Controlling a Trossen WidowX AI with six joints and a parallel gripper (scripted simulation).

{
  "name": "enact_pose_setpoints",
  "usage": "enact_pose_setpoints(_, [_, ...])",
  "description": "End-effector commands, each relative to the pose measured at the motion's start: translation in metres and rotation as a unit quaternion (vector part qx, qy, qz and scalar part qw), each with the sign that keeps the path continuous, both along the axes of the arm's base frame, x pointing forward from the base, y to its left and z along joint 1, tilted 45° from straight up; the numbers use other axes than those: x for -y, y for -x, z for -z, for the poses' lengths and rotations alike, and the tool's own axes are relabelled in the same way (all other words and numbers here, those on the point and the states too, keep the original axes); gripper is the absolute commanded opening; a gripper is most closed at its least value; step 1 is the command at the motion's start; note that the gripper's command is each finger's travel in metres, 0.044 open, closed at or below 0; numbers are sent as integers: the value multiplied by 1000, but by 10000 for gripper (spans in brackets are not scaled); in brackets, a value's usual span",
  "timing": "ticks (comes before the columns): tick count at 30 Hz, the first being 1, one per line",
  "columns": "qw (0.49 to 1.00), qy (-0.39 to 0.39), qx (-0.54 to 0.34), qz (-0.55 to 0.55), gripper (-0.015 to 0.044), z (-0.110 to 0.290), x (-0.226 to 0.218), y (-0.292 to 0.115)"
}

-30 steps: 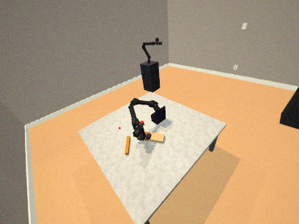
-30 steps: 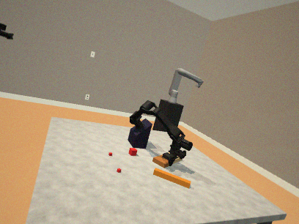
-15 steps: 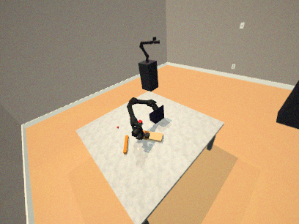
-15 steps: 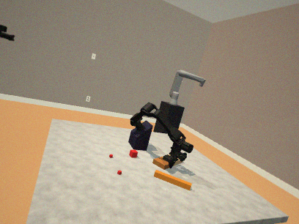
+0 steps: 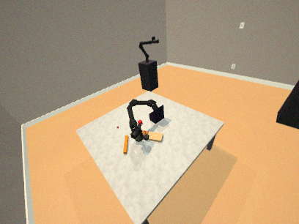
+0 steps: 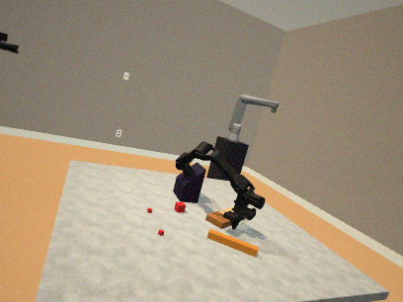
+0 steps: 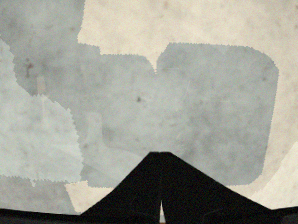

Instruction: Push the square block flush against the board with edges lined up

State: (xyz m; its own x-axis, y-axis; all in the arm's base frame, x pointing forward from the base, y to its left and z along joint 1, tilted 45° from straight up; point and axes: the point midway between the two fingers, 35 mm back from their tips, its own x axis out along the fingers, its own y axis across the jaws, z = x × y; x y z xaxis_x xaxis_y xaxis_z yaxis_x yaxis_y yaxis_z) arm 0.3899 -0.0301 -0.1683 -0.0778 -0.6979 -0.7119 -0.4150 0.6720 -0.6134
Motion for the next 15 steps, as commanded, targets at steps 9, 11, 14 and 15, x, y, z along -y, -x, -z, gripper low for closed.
enact_pose_setpoints(9, [1000,0,1,0,0,6,-5,-17])
enact_pose_setpoints(11, [1000,0,0,-1,0,3,-6,-15])
enact_pose_setpoints(14, [1000,-1,1,0,0,-25,-34,-18])
enact_pose_setpoints(15, [1000,-2,1,0,0,-32,-41,-19])
